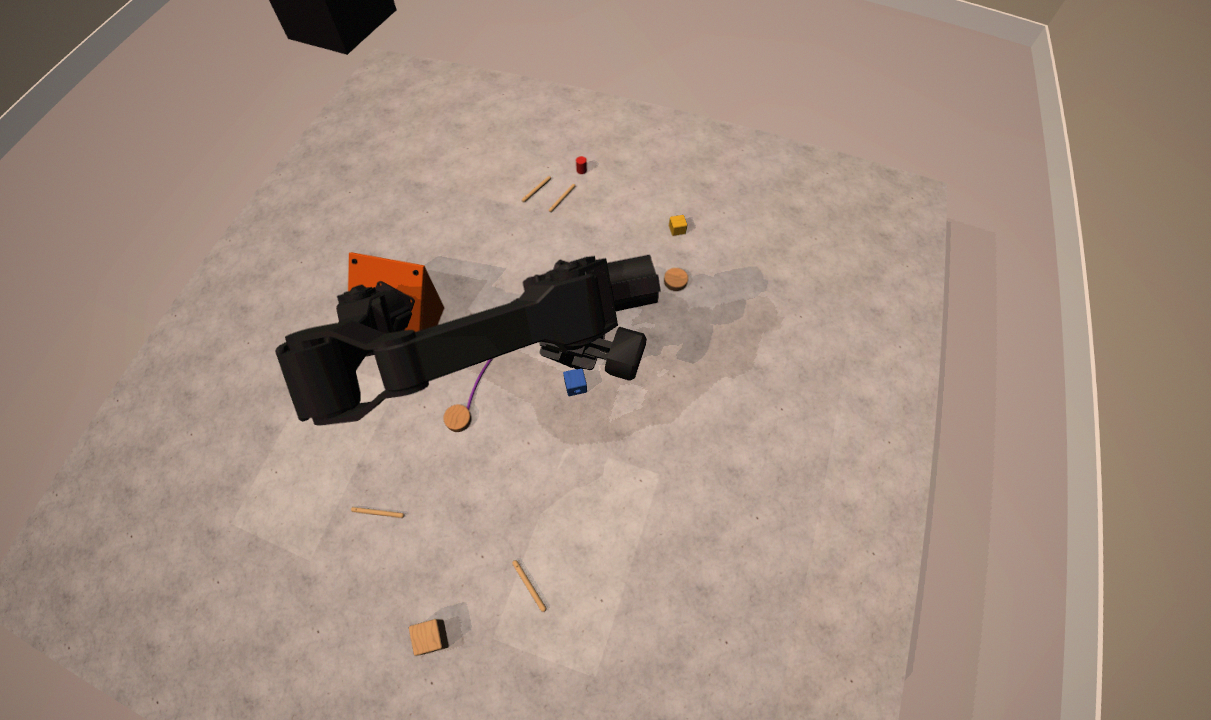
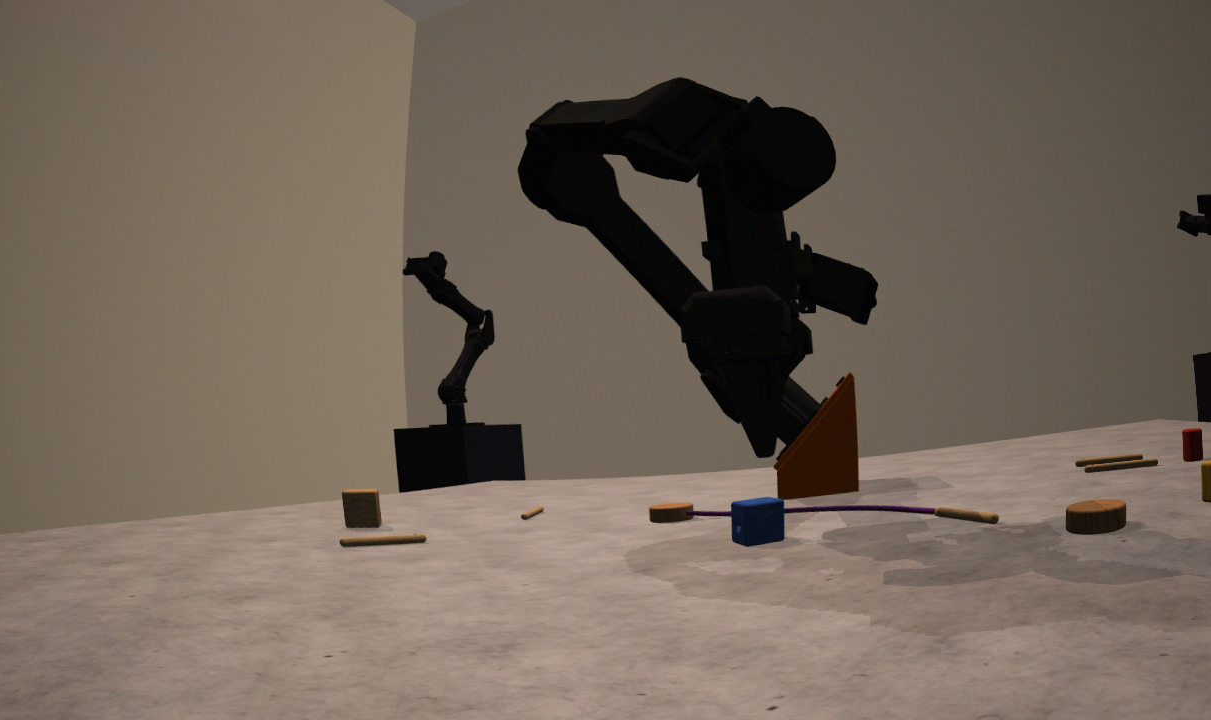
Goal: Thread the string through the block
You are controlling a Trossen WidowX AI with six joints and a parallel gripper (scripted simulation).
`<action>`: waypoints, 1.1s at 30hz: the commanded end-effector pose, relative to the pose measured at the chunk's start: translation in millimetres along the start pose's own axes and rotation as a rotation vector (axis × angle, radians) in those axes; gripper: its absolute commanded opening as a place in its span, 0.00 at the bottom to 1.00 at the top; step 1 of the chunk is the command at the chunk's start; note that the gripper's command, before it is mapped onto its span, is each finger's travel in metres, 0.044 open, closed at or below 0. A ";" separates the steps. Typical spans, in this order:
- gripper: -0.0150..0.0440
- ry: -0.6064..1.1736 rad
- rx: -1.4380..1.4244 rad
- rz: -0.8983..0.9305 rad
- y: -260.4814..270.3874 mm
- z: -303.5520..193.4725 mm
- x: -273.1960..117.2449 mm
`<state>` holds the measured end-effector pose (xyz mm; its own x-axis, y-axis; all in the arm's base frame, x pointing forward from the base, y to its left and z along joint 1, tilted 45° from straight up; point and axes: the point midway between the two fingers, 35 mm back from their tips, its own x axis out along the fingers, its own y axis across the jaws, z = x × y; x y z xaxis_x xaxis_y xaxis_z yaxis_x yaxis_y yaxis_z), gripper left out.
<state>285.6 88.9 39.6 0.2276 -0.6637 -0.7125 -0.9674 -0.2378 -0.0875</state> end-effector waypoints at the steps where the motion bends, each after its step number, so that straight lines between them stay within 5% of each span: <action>1: 0.25 0.000 0.000 0.000 0.0 0.0 0.0; 12: 0.25 0.000 0.000 0.000 0.0 0.0 0.0; 21: 0.65 0.000 0.000 0.000 0.0 0.0 0.0; 23: 0.65 0.000 0.000 0.000 0.0 0.0 0.0; 33: 0.25 0.000 0.000 0.000 0.0 0.0 0.0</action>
<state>285.6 88.8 39.6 0.2275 -0.6638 -0.7125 -0.9674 -0.2377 -0.0874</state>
